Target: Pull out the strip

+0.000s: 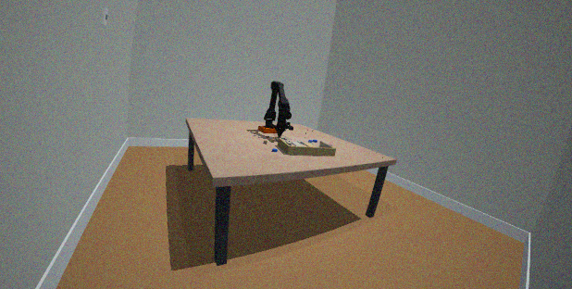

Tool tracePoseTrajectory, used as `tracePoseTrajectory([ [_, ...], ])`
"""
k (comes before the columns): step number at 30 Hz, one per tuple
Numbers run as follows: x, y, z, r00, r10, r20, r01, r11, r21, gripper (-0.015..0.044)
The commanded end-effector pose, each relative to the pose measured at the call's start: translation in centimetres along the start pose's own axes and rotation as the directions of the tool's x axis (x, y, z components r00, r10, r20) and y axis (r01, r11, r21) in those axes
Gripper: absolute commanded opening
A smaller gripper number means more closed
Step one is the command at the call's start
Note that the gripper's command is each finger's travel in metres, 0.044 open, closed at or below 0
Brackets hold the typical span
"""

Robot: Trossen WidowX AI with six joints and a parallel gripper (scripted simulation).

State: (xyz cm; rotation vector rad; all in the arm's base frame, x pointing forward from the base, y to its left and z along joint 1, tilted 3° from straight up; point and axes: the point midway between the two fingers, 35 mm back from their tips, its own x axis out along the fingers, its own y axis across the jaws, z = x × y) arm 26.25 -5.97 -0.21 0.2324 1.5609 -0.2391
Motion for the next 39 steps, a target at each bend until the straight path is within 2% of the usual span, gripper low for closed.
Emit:
tracePoseTrajectory([
  [1,0.4,-0.1,-1.1,1.000,-0.004,-0.022,0.004,1.000,0.003,0.0000],
  [39,0.3,-0.1,-6.9,1.000,-0.004,-0.027,0.004,1.000,0.003,0.0000],
])
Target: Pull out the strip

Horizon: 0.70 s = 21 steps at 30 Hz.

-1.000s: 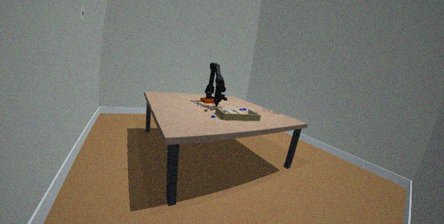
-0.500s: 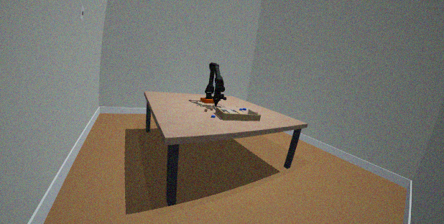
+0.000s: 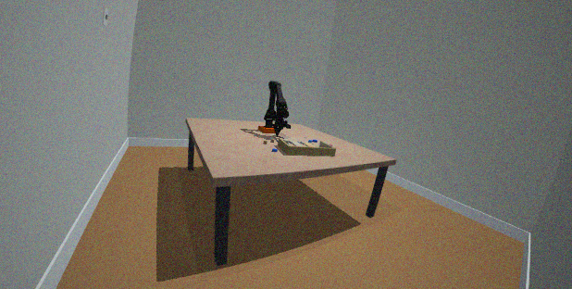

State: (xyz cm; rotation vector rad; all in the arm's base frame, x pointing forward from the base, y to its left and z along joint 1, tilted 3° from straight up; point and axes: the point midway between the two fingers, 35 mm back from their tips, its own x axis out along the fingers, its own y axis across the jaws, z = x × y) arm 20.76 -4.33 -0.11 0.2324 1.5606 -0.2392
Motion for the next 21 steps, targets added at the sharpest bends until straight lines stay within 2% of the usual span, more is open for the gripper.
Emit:
tracePoseTrajectory([
  [1,0.4,-0.1,-1.3,1.000,-0.004,-0.027,0.004,1.000,0.003,0.0000],
  [21,0.3,-0.1,-3.2,1.000,-0.004,-0.029,0.004,1.000,0.003,0.0000],
])
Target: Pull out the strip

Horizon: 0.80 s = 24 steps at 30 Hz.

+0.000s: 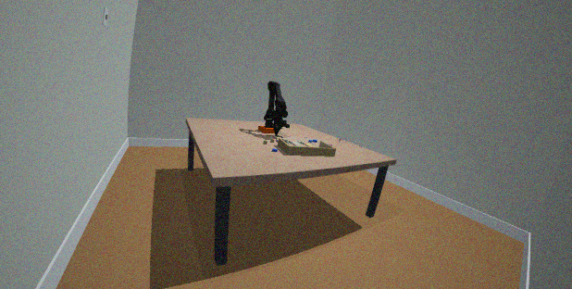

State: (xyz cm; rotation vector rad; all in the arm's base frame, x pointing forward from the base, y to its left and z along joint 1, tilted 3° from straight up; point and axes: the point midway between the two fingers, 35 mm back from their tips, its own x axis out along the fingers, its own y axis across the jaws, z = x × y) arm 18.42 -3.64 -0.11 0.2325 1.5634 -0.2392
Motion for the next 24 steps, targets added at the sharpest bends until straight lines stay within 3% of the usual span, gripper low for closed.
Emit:
tracePoseTrajectory([
  [1,0.3,-0.1,-0.8,1.000,-0.003,-0.026,0.003,1.000,0.003,0.0000],
  [21,0.3,-0.1,-0.8,1.000,-0.003,-0.026,0.003,1.000,0.003,0.0000],
  [24,-2.0,0.0,0.2,1.000,-0.002,-0.013,0.002,1.000,0.002,0.0000],
])
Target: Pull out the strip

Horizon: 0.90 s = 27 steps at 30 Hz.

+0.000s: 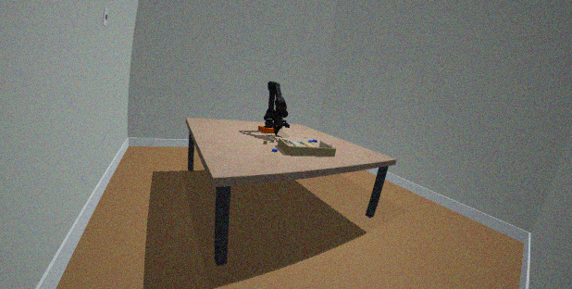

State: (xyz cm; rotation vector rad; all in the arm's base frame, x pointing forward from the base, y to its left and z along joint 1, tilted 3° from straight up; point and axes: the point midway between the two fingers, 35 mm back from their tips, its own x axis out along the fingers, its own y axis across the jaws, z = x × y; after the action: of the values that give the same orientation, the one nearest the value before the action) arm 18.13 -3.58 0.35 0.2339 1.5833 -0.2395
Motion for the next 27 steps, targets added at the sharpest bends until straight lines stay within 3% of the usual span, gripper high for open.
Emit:
tracePoseTrajectory([
  [1,-2.8,0.1,0.4,1.000,0.000,0.000,0.000,1.000,0.002,0.0000],
  [5,-3.7,0.0,0.4,1.000,-0.001,-0.005,0.001,1.000,0.003,0.0000],
  [22,-4.1,0.1,7.2,1.000,-0.001,0.001,0.001,1.000,0.026,0.0440],
  [27,-4.3,0.2,9.2,1.000,-0.001,0.003,0.001,1.000,0.026,0.0440],
])
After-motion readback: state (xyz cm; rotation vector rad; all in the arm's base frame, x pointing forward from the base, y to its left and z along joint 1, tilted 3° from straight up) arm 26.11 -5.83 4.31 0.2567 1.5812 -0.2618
